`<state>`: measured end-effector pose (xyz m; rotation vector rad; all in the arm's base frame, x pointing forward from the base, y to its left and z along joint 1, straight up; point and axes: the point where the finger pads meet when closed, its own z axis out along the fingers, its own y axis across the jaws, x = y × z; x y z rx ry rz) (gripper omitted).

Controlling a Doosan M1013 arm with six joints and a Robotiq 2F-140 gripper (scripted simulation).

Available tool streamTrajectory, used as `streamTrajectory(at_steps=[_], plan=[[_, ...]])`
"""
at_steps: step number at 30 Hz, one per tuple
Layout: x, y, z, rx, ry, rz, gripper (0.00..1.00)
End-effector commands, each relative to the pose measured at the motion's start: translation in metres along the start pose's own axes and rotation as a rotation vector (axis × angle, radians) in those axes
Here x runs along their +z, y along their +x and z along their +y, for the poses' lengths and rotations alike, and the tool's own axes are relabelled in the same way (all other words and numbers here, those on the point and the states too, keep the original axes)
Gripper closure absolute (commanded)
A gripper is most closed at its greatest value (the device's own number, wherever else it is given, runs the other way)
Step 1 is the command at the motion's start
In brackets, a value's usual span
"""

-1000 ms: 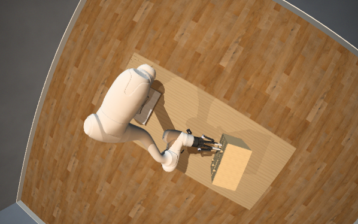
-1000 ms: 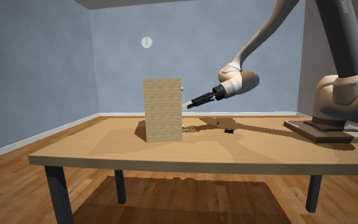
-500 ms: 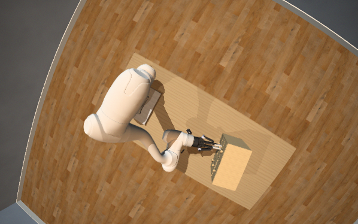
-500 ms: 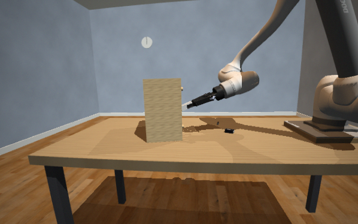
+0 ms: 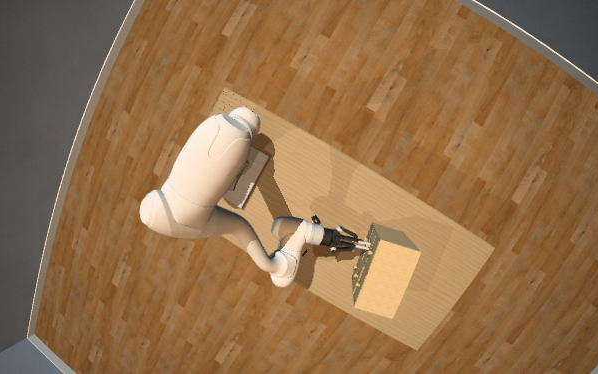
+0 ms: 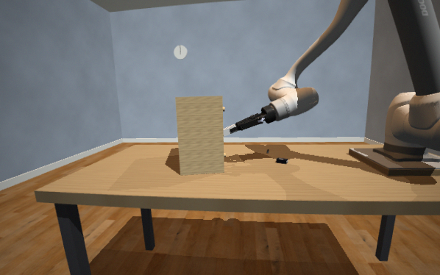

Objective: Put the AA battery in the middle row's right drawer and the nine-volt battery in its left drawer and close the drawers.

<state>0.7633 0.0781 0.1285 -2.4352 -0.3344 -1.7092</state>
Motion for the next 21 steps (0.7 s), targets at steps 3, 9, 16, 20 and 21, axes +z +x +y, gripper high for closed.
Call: streamTrajectory(at_steps=[3, 9, 16, 20, 21], plan=[[0.000, -0.001, 0.000, 0.001, -0.001, -0.002, 0.92], [-0.001, -0.002, 0.000, 0.001, -0.001, -0.002, 0.92], [-0.006, -0.004, 0.000, 0.001, -0.001, -0.002, 0.92], [-0.010, -0.005, 0.000, 0.001, -0.001, -0.002, 0.92], [-0.011, -0.005, 0.000, 0.001, -0.001, -0.002, 0.92]])
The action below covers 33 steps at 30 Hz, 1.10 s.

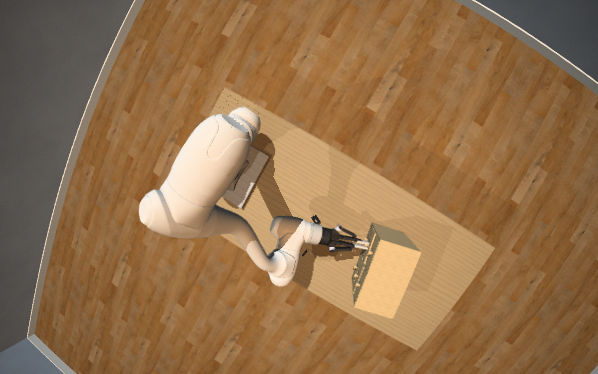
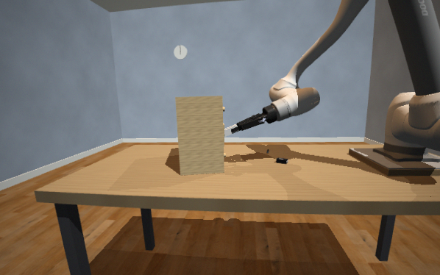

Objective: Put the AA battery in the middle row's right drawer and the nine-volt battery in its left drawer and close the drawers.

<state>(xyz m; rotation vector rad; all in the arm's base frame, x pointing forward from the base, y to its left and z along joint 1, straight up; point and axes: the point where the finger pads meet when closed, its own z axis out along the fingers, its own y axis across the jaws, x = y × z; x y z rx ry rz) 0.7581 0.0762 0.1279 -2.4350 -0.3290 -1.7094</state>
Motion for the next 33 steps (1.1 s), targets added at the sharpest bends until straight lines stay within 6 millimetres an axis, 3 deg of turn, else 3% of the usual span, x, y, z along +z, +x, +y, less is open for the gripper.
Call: streamTrajectory(at_steps=[1, 33], plan=[[-0.006, -0.003, 0.000, -0.003, 0.000, -0.003, 0.92], [-0.043, -0.017, 0.000, -0.003, 0.000, -0.003, 0.92]])
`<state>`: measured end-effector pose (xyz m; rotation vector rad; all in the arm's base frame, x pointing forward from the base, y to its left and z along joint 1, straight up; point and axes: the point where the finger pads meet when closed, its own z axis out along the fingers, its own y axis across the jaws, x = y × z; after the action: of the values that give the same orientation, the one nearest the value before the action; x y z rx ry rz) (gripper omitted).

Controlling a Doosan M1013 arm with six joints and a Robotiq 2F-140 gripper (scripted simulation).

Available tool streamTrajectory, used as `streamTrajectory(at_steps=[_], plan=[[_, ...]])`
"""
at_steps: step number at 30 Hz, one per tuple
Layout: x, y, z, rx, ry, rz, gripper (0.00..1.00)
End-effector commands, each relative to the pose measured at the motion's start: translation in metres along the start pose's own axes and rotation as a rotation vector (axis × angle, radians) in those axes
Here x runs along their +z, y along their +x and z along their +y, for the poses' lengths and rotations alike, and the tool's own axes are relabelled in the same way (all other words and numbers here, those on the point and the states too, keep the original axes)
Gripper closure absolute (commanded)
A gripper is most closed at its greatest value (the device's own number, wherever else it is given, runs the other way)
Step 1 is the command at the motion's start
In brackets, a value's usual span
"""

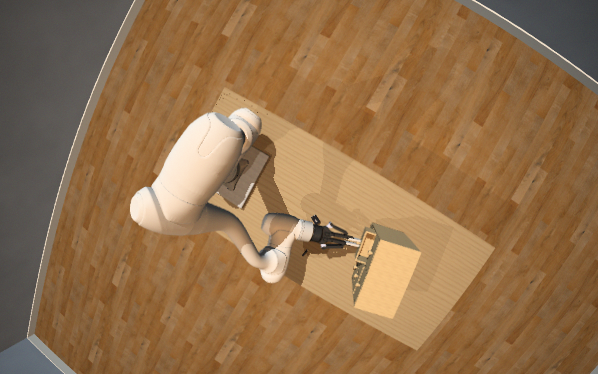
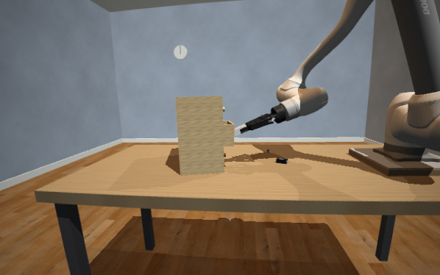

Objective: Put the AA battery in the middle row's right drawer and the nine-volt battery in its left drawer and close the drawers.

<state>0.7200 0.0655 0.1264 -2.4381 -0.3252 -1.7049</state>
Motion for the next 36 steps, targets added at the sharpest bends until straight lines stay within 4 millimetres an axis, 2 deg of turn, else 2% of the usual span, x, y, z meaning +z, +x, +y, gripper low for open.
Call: streamTrajectory(at_steps=[1, 18, 36], plan=[[-0.008, -0.002, 0.000, -0.005, 0.001, 0.001, 0.92], [-0.019, -0.006, 0.000, -0.005, 0.001, 0.001, 0.92], [-0.021, -0.007, 0.000, -0.005, 0.001, 0.001, 0.92]])
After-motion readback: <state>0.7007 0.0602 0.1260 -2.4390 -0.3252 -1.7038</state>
